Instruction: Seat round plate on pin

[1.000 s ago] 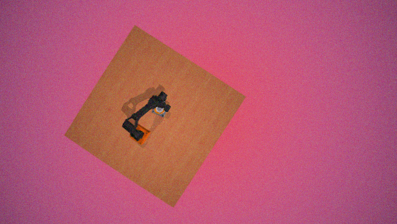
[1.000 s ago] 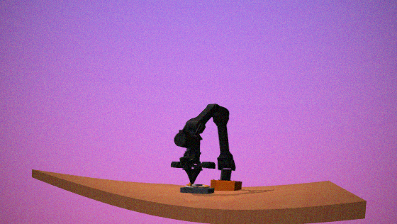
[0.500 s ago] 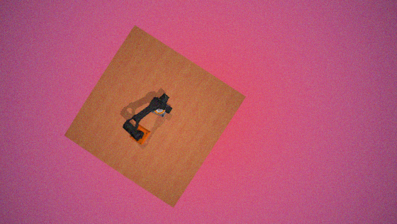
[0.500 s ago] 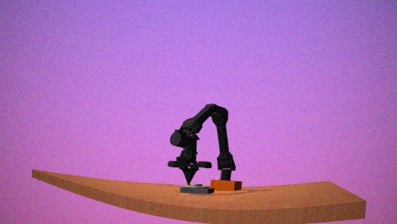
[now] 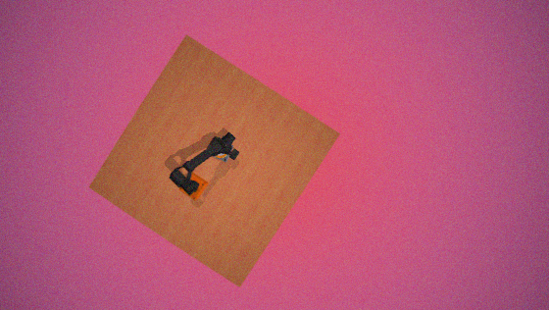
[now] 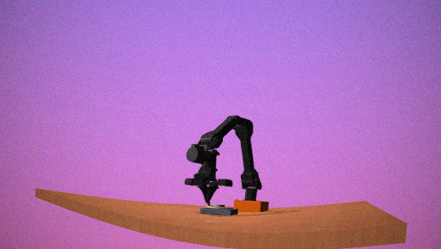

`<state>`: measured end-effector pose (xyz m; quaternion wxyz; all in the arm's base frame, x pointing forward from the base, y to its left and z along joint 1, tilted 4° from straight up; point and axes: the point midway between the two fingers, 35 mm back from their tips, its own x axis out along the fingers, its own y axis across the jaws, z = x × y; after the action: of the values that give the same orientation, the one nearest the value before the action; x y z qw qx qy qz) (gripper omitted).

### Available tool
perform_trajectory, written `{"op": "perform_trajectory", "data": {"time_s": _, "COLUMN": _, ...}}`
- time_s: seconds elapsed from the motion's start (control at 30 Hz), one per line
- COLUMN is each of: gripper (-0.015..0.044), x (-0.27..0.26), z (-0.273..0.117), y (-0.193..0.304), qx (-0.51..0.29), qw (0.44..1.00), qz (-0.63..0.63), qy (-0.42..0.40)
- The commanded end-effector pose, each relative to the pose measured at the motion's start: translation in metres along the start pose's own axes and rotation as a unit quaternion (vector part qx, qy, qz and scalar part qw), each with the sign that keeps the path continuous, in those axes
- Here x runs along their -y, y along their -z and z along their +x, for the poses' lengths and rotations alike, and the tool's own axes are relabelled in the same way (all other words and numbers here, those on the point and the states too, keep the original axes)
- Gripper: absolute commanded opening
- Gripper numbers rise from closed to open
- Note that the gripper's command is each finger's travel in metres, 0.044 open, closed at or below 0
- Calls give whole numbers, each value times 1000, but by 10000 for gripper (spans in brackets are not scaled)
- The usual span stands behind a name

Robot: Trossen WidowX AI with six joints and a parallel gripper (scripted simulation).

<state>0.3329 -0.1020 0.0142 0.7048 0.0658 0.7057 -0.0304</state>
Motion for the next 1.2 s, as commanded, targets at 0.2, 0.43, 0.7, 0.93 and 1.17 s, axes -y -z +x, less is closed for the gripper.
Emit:
{"op": "perform_trajectory", "data": {"time_s": 0.2, "gripper": 0, "x": 7, "z": 1, "y": 11, "qx": -7, "qw": 1000, "qz": -1, "qy": 2}}
{"op": "perform_trajectory", "data": {"time_s": 0.43, "gripper": 0, "x": 9, "z": 1, "y": 15, "qx": -7, "qw": 1000, "qz": -1, "qy": 2}}
{"op": "perform_trajectory", "data": {"time_s": 0.7, "gripper": 0, "x": 11, "z": 2, "y": 19, "qx": -7, "qw": 1000, "qz": -1, "qy": 2}}
{"op": "perform_trajectory", "data": {"time_s": 0.93, "gripper": 0, "x": 11, "z": -21, "y": 17, "qx": -7, "qw": 1000, "qz": -1, "qy": 2}}
{"op": "perform_trajectory", "data": {"time_s": 1.17, "gripper": 0, "x": 8, "z": -45, "y": 25, "qx": -7, "qw": 1000, "qz": -1, "qy": 2}}
